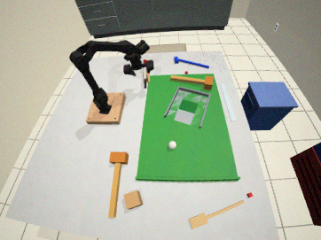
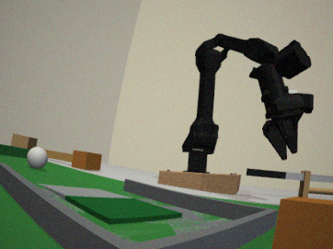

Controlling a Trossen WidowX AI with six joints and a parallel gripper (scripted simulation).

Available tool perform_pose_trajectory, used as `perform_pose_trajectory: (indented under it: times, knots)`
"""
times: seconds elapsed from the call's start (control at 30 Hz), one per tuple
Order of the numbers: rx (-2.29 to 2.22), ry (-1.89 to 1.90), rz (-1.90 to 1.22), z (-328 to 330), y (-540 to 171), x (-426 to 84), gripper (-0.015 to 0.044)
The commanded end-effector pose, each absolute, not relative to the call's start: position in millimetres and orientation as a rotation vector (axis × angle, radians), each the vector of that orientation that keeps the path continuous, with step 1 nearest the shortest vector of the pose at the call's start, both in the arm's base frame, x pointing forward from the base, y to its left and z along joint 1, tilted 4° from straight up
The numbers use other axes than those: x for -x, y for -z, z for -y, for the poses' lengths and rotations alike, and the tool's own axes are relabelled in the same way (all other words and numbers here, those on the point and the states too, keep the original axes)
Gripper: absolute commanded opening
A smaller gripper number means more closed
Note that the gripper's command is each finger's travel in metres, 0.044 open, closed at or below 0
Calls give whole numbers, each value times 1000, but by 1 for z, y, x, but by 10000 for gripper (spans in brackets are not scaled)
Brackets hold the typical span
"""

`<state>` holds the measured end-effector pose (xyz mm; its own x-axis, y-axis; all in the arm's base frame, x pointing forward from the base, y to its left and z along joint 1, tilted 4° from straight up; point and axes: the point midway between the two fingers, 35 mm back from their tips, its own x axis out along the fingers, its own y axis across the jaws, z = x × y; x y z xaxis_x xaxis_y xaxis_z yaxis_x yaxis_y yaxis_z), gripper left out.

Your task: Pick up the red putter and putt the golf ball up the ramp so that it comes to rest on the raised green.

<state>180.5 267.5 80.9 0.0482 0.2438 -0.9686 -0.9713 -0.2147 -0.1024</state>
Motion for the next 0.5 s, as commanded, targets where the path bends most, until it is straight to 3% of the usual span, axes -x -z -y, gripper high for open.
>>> perform_pose_trajectory:
  times: [0.0, 0.47]
  knots:
    - [1240, -1488, -924, -232, -81, -204, 440]
    - [1239, -1503, -934, -223, -59, -210, 440]
